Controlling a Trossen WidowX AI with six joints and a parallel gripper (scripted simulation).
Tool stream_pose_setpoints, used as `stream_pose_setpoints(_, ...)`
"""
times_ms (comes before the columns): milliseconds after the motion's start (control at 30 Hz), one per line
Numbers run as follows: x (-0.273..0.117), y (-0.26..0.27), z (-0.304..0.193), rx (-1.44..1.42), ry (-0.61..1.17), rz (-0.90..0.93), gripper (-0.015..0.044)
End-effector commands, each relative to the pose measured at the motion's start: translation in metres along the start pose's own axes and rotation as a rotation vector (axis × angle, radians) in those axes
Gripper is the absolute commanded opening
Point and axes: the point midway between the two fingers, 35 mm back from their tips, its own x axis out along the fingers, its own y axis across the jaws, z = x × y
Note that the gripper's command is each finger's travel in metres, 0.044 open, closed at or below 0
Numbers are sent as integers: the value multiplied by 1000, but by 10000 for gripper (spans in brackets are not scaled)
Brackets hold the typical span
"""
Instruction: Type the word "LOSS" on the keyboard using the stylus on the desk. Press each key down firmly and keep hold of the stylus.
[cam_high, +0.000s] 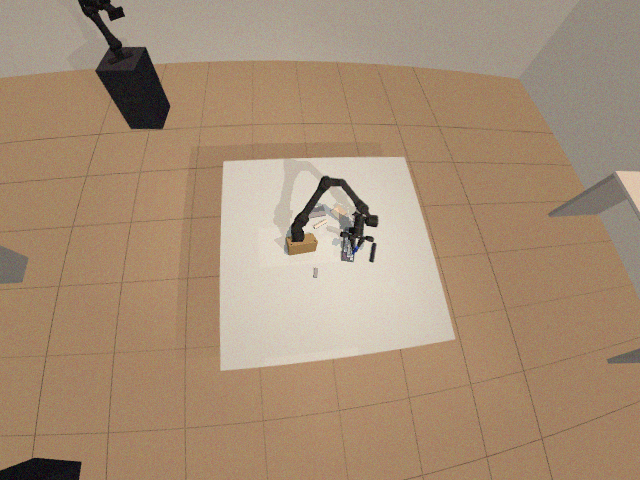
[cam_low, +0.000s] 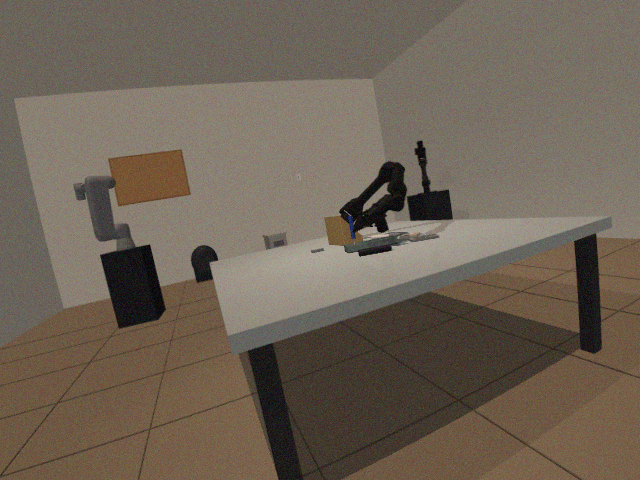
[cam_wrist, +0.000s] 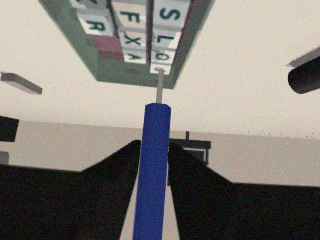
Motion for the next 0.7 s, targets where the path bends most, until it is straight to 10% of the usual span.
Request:
stream_pose_setpoints(0, 2, 1, 3, 5, -4, 2, 81)
stream_pose_setpoints(667, 5, 1, 9, 5, -4, 2, 81)
